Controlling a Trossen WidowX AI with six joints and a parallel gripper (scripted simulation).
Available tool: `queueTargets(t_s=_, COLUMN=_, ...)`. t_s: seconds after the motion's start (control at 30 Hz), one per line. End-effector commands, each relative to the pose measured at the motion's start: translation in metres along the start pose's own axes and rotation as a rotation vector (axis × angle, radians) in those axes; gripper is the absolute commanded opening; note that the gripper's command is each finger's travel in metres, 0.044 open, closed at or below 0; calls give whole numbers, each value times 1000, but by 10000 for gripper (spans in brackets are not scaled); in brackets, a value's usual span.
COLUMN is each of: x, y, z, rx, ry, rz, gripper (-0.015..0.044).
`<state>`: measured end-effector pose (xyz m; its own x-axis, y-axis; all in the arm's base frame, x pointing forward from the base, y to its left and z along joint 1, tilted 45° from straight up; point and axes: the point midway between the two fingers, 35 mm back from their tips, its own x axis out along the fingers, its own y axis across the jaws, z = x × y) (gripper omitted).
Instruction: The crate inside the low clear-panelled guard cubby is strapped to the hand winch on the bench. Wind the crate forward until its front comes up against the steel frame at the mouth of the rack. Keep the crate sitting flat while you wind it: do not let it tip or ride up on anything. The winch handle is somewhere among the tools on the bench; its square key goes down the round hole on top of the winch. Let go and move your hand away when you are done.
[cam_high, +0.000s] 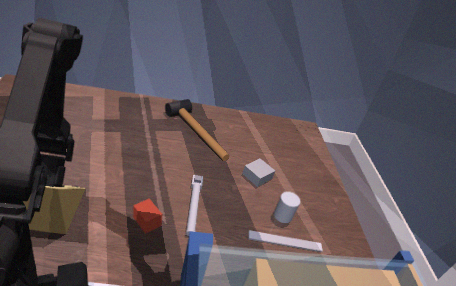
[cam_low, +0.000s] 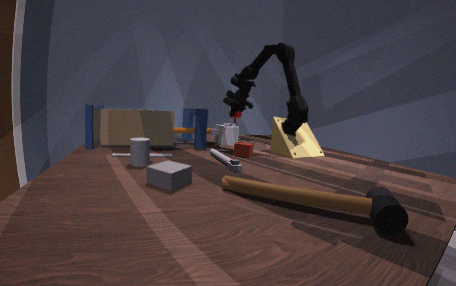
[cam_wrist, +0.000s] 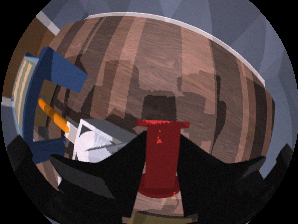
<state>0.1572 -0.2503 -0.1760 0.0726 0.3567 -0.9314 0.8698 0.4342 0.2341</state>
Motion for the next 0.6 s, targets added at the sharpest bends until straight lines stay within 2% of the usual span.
queueTargets(t_s=0.0, x=6, y=8, z=12, rx=-8, ry=-13, rz=7, gripper=0)
queueTargets(t_s=0.57, x=15, y=25, z=32, rx=-9, ry=-15, rz=9, gripper=0)
